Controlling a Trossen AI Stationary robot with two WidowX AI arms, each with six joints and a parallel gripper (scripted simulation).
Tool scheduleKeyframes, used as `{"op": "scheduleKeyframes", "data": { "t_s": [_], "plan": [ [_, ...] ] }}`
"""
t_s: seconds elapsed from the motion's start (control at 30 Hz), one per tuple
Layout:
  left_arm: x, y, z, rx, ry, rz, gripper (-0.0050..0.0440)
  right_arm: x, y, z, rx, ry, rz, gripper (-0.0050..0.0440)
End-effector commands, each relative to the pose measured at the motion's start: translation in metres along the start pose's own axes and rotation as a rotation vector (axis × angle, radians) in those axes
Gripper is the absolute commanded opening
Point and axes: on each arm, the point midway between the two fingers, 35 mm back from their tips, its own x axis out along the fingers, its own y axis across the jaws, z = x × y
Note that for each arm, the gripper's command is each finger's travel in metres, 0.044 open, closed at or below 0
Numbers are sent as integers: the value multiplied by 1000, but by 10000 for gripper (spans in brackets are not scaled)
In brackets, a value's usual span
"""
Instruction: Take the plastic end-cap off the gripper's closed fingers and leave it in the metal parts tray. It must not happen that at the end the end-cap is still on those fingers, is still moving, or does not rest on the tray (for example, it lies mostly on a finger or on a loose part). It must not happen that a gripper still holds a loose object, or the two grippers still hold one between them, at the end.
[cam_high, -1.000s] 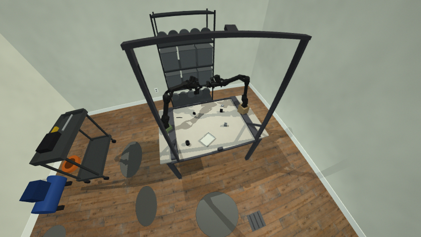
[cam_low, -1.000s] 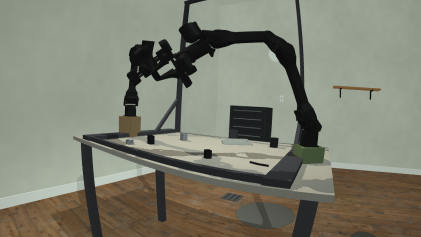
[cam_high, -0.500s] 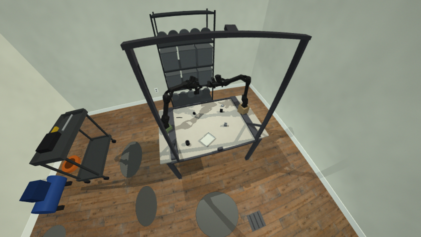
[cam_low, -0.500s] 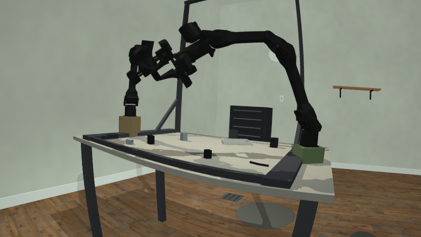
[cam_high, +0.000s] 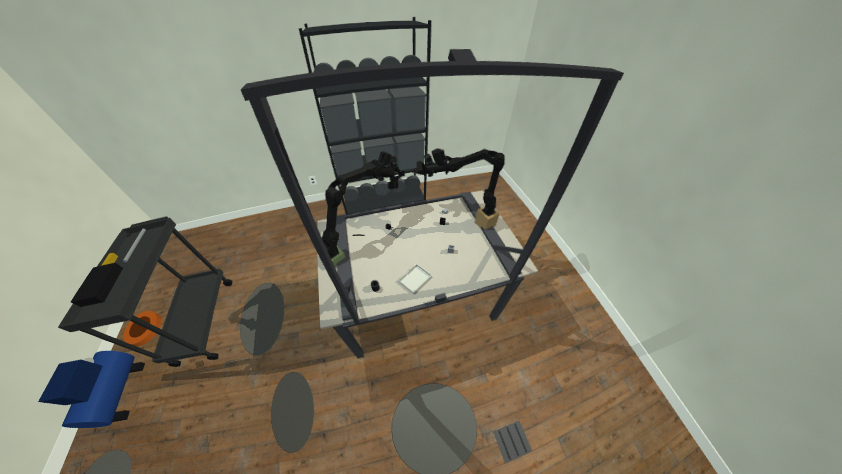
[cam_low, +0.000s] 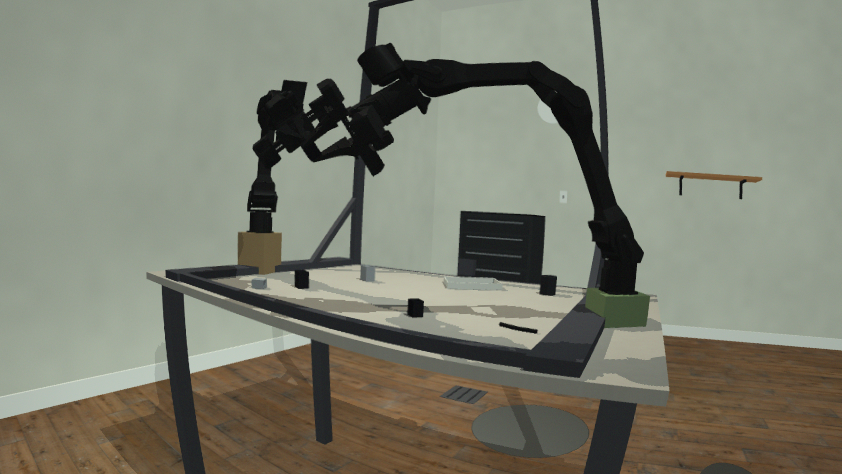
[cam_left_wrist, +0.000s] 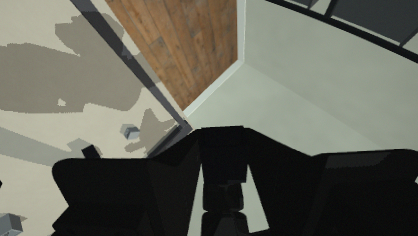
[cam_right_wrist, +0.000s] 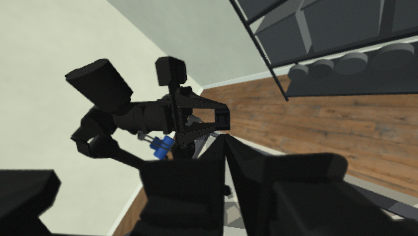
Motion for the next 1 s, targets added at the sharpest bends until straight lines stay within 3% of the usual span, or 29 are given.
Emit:
{"op": "scheduleKeyframes", "data": {
  "t_s": [0.0, 0.47, 0.53, 0.97],
  "plan": [
    [-10, -10, -6, -3, 15, -27, 0, -7, 7, 8, 1, -23, 15, 0],
    [-10, -10, -6, -3, 15, -27, 0, -50, 74, -27, -200, 6, 194, 0],
    [-10, -10, -6, -3, 15, -27, 0, -50, 74, -27, -200, 6, 194, 0],
    [-10, -10, -6, -3, 15, -27, 0, -109, 129, -64, -401, 15, 399, 0]
  ]
}}
